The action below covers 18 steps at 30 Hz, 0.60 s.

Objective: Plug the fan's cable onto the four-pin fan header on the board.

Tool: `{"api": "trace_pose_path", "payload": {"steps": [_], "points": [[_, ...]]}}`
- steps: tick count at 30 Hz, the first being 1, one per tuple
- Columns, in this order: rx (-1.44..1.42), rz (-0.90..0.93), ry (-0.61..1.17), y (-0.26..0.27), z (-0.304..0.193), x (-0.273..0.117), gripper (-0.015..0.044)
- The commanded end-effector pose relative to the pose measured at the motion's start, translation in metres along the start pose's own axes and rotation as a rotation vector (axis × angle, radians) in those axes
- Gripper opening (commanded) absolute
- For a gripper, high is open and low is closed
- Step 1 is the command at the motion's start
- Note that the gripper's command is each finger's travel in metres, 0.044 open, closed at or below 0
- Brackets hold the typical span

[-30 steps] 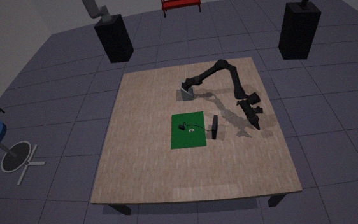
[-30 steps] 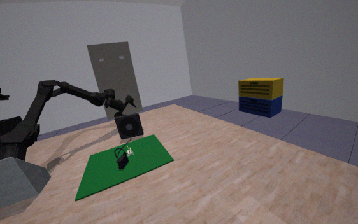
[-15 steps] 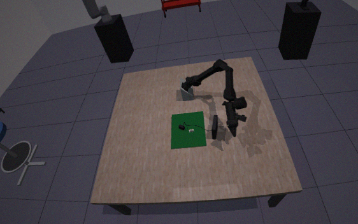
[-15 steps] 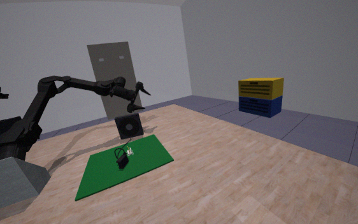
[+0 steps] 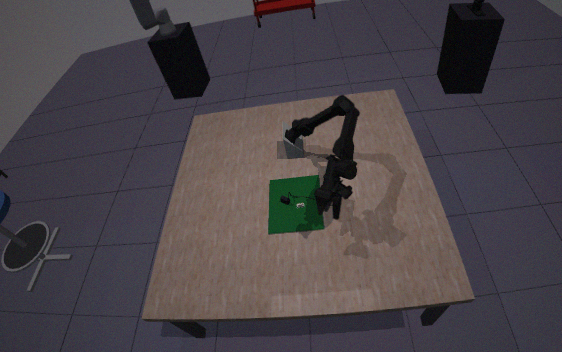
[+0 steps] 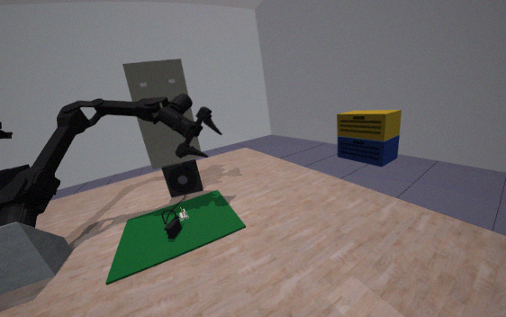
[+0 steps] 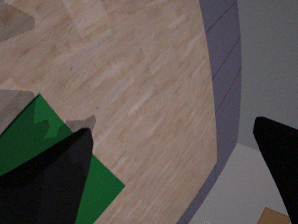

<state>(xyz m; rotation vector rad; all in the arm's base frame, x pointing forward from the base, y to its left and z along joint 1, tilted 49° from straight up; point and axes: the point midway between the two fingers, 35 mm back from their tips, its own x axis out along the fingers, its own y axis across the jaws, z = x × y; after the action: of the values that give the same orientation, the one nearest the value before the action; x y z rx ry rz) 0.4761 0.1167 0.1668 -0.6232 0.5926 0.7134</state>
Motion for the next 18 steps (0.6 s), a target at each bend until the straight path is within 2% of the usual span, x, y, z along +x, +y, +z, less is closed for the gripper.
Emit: {"api": "trace_pose_path", "payload": {"steps": [1,7,13,18], "points": [[-0.006,0.159,0.146,0.010,-0.063,0.013,0.0440],[-0.002,0.478,0.288,0.039,-0.152,0.007,0.0440],[0.075,0.810,0.274,0.073,-0.209,-0.022,0.0440],[0.088,0.845,0.263,0.077,-0.214,-0.026,0.0440]]}}
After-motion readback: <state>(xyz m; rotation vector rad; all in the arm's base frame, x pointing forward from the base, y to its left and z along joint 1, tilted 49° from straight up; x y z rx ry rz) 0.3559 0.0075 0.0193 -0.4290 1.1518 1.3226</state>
